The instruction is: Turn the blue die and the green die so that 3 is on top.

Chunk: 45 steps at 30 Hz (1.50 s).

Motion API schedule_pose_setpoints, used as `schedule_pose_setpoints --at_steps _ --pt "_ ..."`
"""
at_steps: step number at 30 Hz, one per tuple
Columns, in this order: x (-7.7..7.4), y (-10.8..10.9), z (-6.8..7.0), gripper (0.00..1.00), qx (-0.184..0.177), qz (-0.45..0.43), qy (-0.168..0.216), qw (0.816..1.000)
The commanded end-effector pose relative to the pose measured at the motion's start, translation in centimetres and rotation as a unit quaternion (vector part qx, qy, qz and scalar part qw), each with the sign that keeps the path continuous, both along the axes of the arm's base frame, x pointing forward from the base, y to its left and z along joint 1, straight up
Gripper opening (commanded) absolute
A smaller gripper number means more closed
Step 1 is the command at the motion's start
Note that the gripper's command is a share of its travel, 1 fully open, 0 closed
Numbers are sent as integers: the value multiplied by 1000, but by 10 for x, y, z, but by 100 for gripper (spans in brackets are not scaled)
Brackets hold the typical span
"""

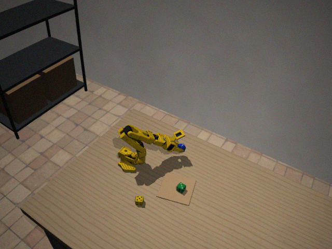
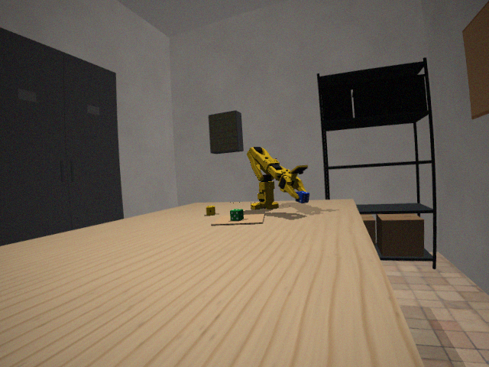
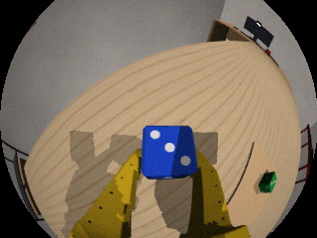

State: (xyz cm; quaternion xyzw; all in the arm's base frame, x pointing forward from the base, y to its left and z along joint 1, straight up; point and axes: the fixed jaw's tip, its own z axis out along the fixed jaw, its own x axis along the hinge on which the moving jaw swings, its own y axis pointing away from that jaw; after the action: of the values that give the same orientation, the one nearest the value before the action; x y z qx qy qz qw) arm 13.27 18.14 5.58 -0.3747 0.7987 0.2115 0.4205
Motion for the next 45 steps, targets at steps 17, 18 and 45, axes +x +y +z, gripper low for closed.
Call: schedule_pose_setpoints --at_steps 17,18,45 --pt "10 7 12 0 89 -5 -76 993" --pt "10 7 12 0 89 -5 -77 993" --pt "10 2 8 0 84 -9 -80 993"
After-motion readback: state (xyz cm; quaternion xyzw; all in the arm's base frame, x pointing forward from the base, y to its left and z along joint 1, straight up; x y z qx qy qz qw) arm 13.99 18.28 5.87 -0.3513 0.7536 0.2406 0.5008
